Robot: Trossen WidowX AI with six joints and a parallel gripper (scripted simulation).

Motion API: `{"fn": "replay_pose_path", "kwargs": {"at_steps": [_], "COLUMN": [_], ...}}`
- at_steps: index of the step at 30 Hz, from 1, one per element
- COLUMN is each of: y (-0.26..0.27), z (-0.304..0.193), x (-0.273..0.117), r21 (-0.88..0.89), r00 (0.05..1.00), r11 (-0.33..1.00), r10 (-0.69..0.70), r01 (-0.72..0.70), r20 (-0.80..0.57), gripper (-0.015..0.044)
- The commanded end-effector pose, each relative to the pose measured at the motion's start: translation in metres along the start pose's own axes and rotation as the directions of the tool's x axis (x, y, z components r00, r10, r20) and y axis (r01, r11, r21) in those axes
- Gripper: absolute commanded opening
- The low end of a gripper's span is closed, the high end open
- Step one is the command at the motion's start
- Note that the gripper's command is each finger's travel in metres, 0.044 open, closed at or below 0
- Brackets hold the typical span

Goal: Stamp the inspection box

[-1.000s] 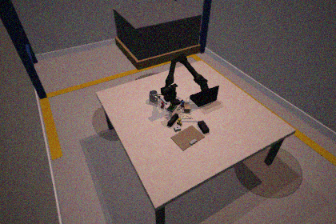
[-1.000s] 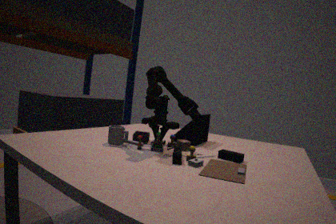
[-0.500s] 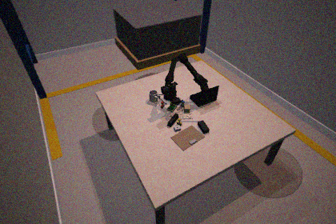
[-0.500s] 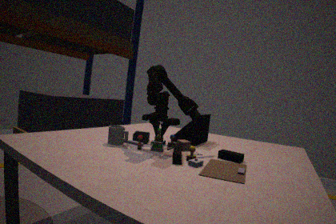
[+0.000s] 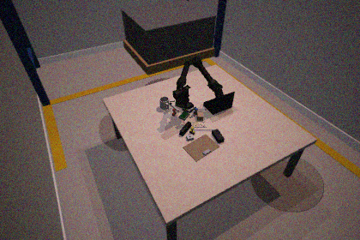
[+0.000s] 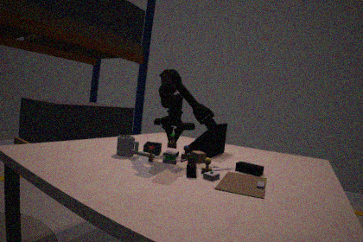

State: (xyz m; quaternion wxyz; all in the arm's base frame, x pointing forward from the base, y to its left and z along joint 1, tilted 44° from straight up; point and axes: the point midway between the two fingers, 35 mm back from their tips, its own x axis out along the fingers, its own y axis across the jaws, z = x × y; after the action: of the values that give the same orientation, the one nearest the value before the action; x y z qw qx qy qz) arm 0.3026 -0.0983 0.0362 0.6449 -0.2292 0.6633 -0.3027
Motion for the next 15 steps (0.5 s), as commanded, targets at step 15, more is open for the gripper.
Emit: {"fn": "replay_pose_path", "kwargs": {"at_steps": [15], "y": [0.059], "z": [-0.005], "x": [-0.010], "r21": [-0.338], "r00": [1.000], "r11": [0.941], "r10": [0.026], "r01": [-0.019], "r20": [0.015], "gripper": [0.0000]}}
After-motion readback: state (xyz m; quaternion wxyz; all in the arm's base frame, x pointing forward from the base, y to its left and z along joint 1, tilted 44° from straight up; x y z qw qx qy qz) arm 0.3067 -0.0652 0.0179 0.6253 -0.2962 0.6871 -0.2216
